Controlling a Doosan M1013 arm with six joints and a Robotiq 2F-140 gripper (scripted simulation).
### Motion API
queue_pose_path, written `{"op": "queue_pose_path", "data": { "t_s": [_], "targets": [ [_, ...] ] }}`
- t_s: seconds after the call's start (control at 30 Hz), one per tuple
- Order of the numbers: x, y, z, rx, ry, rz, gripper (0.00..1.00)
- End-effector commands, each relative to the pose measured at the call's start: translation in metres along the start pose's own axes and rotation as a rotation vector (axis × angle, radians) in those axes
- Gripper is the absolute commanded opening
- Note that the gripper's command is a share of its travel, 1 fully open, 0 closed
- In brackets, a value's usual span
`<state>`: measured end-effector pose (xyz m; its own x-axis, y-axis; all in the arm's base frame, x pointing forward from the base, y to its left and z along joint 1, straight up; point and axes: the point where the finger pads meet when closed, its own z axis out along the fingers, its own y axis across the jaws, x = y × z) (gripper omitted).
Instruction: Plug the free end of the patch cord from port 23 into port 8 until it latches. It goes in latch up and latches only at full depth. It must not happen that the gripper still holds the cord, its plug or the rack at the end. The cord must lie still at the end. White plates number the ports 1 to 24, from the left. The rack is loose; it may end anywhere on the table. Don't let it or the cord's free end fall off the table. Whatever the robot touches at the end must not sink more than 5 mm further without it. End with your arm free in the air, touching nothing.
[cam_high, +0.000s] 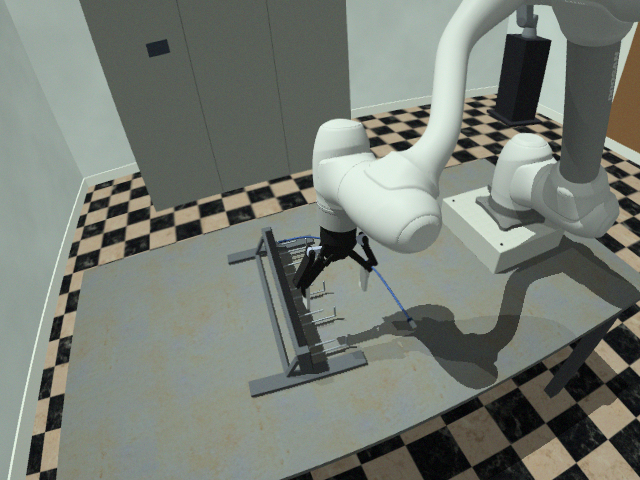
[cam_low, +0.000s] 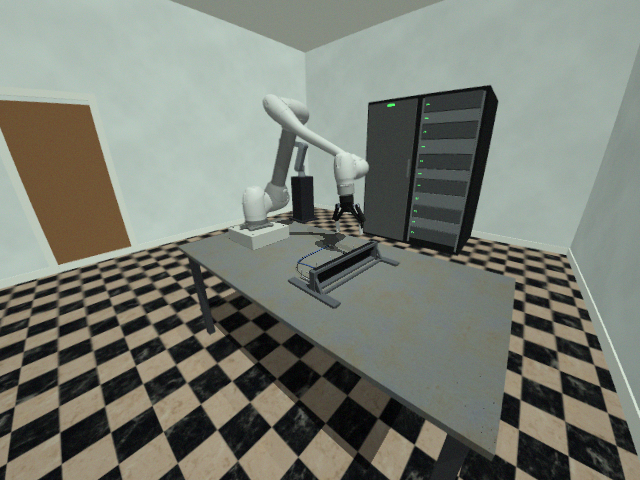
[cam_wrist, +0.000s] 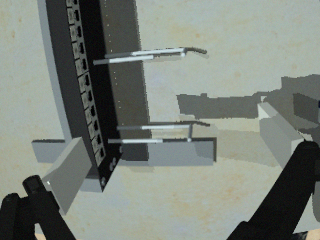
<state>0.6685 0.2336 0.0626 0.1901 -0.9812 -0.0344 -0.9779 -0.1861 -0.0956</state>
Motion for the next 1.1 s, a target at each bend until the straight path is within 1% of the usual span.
{"op": "queue_pose_path", "data": {
  "t_s": [0.0,0.03,0.1,0.47,0.5,0.67,0.7,1.07],
  "targets": [
    [-0.008,0.017,0.002,-0.008,0.002,0.007,1.0],
    [-0.019,0.048,0.007,-0.026,0.006,0.017,1.0],
    [-0.024,0.062,0.009,-0.034,0.008,0.022,1.0],
    [-0.051,0.185,0.026,-0.099,0.033,0.061,1.0],
    [-0.051,0.191,0.027,-0.102,0.035,0.063,1.0],
    [-0.052,0.194,0.027,-0.103,0.035,0.064,1.0],
    [-0.052,0.194,0.027,-0.103,0.035,0.064,0.0],
    [-0.052,0.194,0.027,-0.103,0.035,0.064,0.0]
  ]
}}
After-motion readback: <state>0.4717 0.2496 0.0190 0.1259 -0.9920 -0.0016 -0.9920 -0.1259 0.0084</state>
